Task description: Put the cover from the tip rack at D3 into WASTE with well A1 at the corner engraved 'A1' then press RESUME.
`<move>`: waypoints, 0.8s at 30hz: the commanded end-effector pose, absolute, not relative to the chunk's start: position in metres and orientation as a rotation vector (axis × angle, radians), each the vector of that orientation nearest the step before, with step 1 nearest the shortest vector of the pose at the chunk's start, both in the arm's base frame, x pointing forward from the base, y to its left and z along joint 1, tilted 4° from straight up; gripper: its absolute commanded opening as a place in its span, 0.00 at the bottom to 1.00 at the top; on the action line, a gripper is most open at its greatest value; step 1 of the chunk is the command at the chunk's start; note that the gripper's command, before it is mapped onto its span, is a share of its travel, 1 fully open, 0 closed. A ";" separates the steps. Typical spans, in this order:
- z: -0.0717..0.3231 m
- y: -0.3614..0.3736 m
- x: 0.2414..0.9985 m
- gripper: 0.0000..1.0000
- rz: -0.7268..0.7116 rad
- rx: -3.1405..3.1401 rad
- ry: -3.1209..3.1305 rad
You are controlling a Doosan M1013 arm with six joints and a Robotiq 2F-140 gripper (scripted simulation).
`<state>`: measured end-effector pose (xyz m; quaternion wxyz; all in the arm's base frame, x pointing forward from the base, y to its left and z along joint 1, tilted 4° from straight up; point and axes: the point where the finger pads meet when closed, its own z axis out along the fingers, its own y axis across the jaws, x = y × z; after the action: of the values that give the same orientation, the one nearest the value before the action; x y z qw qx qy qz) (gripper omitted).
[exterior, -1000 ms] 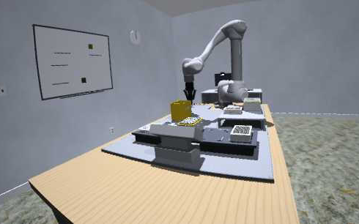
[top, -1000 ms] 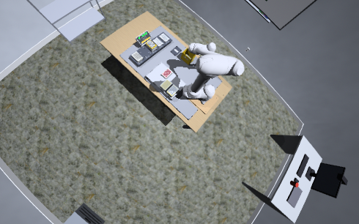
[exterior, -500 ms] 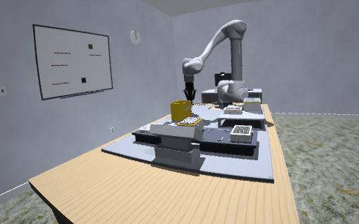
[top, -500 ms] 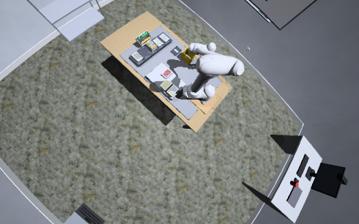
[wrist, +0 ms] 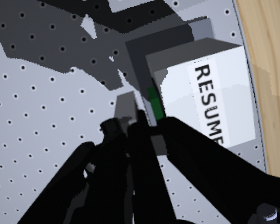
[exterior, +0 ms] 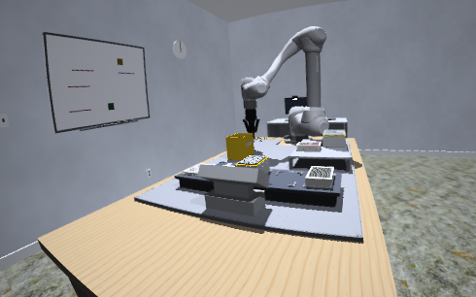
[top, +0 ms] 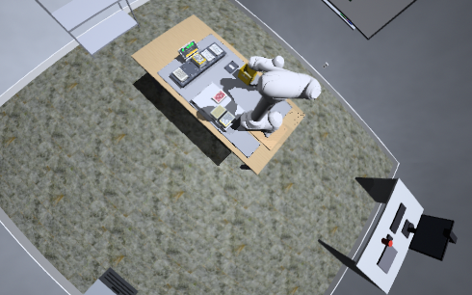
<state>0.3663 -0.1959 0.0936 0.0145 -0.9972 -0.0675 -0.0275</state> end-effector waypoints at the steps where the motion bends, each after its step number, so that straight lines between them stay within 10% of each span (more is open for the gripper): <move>1: 0.094 -0.200 0.369 0.00 -0.094 -3.104 -0.200; 24: 0.094 -0.207 0.370 0.00 -0.094 -3.104 -0.200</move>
<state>0.3673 -0.2029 0.0934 0.0146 -0.9972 -0.0675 -0.0275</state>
